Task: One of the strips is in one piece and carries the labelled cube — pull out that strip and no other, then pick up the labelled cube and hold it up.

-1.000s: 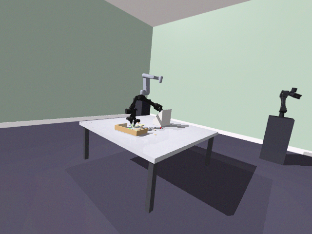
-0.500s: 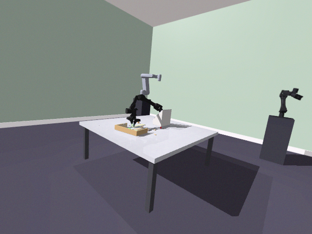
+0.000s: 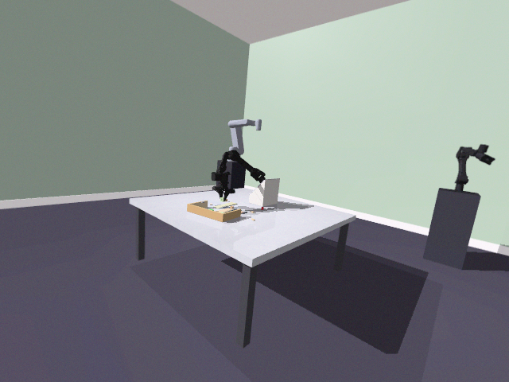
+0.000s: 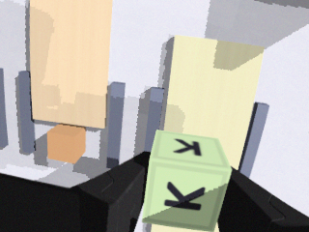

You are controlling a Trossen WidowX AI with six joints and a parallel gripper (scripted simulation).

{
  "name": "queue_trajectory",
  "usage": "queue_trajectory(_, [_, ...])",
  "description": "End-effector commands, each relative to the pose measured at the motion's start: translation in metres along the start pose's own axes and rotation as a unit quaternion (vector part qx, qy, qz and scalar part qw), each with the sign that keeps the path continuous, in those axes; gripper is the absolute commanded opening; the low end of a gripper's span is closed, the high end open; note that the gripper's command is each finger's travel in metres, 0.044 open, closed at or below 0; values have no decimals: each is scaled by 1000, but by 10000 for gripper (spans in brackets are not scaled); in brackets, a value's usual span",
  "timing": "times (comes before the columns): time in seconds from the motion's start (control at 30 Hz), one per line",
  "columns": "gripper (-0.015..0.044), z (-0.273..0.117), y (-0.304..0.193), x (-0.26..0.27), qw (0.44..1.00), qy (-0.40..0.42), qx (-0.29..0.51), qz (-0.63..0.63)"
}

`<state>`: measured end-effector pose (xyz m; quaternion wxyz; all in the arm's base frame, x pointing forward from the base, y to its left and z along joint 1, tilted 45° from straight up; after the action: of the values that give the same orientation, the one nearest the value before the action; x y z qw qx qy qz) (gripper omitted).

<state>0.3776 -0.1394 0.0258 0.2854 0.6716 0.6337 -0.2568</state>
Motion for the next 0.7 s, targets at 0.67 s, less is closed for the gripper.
queue_trajectory(0.67, [0, -3, -75, 19, 1000, -2, 5, -2])
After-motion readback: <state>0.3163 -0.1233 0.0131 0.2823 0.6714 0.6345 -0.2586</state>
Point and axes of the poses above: the point midway between the two fingers, 35 mm back from their tips, its own z axis out along the fingers, its own x axis across the jaws, y = z × x, the point moved 1 cm from there along -z, back along the fingers, and after that the axes turned 9 degrees about z, right-handed, at the moved point
